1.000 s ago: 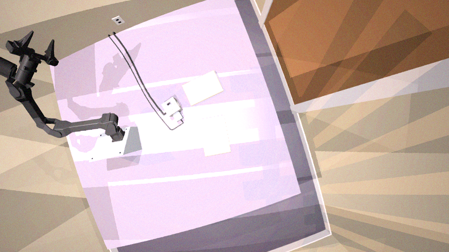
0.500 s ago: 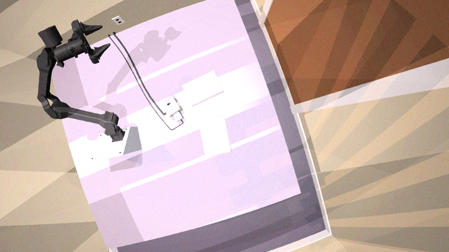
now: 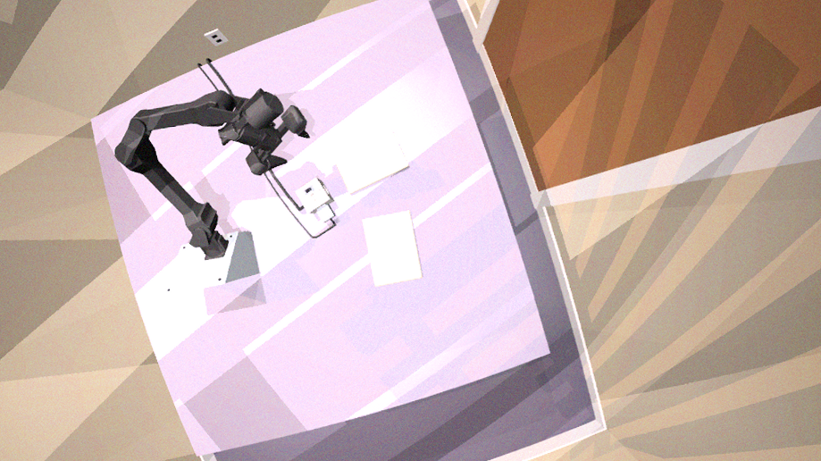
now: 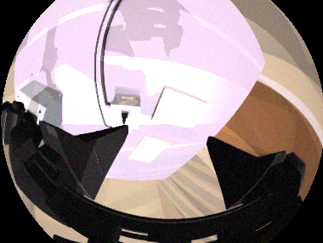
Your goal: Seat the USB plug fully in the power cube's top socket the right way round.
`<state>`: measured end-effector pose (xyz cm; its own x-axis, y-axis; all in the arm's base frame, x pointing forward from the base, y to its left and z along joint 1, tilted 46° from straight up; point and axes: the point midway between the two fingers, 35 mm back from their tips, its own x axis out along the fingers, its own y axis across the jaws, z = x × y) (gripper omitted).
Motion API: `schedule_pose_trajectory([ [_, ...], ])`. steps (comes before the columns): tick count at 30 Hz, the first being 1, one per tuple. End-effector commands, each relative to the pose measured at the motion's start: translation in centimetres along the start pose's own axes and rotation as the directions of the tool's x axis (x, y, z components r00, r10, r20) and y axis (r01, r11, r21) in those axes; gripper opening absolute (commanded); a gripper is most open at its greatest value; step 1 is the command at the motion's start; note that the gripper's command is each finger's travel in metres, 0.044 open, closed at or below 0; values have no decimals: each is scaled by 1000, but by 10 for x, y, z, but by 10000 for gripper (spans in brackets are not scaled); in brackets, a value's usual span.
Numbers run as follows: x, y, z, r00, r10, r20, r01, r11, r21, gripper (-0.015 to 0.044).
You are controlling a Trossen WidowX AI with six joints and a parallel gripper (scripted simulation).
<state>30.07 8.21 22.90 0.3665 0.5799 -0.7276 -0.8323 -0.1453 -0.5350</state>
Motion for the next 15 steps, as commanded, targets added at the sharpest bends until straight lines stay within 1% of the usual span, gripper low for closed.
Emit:
schedule_pose_trajectory([
  [1,39,29,-25,984,150,100,-153,988,20,440],
  [4,66,56,-42,949,243,199,-254,967,30,440],
  [7,82,76,-55,917,289,276,-310,950,35,440],
  [15,84,78,-56,914,291,281,-313,949,35,440],
])
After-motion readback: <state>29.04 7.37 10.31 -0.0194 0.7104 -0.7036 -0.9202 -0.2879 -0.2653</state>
